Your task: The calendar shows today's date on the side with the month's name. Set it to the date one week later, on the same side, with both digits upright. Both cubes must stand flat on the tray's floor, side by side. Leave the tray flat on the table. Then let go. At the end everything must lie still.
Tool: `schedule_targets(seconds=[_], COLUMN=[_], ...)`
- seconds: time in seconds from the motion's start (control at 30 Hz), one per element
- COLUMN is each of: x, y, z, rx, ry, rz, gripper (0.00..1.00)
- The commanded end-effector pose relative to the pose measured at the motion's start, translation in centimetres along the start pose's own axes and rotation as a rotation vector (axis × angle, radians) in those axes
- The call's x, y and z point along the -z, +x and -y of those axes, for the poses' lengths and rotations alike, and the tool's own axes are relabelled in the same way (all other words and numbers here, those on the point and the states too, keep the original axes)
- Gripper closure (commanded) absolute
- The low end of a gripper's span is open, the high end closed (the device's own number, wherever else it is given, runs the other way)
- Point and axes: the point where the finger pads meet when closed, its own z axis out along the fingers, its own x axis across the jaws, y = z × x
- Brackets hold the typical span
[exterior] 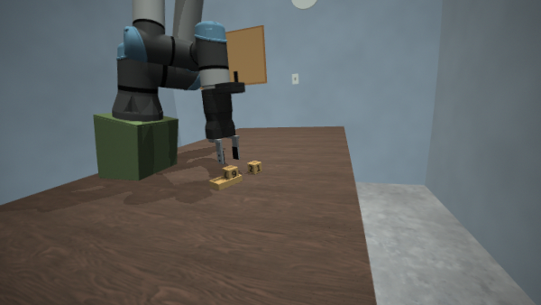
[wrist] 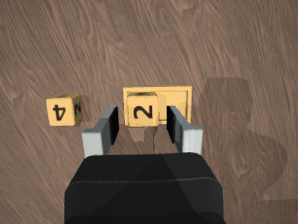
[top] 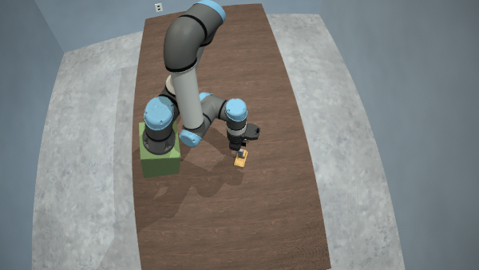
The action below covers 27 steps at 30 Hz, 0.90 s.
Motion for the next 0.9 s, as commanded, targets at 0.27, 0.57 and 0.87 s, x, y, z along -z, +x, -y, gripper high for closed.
schedule_targets(seconds=[0.27, 0.57, 0.87], x=[-0.92, -0.99, -0.99], y=[0.04, 0.05, 0.05], z=[0.05, 0.05, 0.05], rx=[0.000, 0.000, 0.000], ry=[0.002, 0.002, 0.002], rz=[0.000, 0.000, 0.000], gripper=[0.10, 0.10, 0.10])
